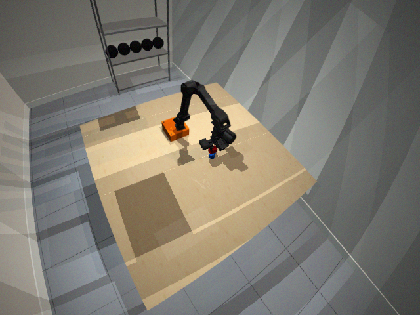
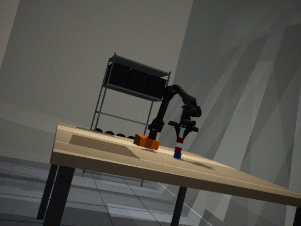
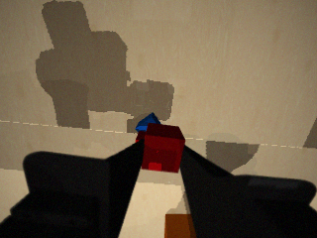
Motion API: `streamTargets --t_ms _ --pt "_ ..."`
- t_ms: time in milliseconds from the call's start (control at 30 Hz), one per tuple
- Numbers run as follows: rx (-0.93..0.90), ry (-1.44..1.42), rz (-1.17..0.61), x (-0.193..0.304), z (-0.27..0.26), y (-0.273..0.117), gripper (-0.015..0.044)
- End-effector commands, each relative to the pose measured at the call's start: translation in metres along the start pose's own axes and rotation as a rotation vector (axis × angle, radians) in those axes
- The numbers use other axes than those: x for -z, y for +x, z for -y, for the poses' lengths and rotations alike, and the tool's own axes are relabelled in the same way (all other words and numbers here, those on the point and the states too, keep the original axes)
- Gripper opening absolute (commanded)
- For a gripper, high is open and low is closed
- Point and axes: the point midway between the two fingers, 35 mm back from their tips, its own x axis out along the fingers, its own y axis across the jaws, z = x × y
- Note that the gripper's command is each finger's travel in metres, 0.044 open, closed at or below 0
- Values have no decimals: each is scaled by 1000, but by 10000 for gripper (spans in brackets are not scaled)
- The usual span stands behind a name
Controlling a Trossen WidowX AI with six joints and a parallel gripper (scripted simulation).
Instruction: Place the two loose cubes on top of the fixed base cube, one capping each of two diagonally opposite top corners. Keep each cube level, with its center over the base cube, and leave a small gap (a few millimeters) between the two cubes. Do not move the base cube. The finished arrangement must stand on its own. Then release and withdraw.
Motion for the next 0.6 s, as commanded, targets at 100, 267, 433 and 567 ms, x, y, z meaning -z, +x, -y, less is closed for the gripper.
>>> streamTargets --t_ms 100,267,433,567 --pt "1 57 2 1 -16 1 105" --pt "6 46 7 1 -16 12 105" --pt "13 30 13 3 -15 28 105" --pt "15 25 15 3 -15 32 105"
